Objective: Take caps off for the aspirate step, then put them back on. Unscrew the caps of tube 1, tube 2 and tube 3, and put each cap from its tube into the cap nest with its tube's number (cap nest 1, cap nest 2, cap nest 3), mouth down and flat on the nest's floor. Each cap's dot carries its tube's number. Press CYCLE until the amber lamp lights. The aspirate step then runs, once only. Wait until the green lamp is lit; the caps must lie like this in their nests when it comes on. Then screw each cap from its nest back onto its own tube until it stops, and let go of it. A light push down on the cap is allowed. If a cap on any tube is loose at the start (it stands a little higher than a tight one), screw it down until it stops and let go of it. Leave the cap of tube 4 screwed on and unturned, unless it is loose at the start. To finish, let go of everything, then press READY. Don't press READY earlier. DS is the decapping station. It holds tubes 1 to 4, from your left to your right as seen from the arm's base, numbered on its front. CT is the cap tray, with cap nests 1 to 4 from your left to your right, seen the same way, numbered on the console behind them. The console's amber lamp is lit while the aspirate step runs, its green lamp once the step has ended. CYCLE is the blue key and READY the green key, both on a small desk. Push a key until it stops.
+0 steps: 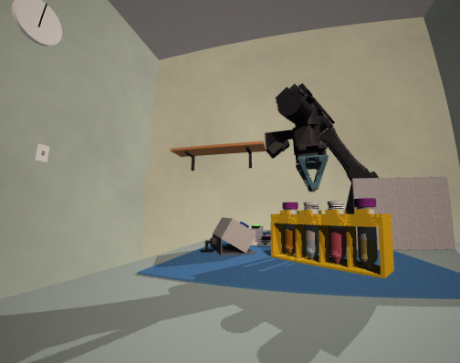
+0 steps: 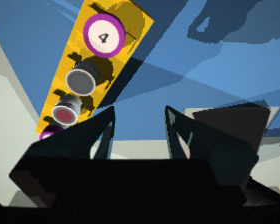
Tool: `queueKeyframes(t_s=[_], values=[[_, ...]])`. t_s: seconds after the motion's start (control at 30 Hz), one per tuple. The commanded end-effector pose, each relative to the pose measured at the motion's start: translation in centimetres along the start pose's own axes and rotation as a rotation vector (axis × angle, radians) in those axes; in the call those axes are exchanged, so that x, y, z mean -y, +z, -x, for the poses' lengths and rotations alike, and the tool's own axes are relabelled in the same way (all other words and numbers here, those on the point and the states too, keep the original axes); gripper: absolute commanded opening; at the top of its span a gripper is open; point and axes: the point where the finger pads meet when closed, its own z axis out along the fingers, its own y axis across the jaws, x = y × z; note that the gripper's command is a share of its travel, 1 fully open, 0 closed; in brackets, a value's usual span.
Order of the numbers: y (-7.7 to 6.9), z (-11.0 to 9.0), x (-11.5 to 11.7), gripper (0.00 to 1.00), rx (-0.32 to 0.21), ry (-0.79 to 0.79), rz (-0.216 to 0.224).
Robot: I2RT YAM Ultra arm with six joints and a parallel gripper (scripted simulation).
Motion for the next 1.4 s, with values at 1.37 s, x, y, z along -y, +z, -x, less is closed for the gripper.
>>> queueKeyframes(t_s=[1.37], values=[[-1.4,13.3,19.7,0.47,0.048,-0.013,0.006]])
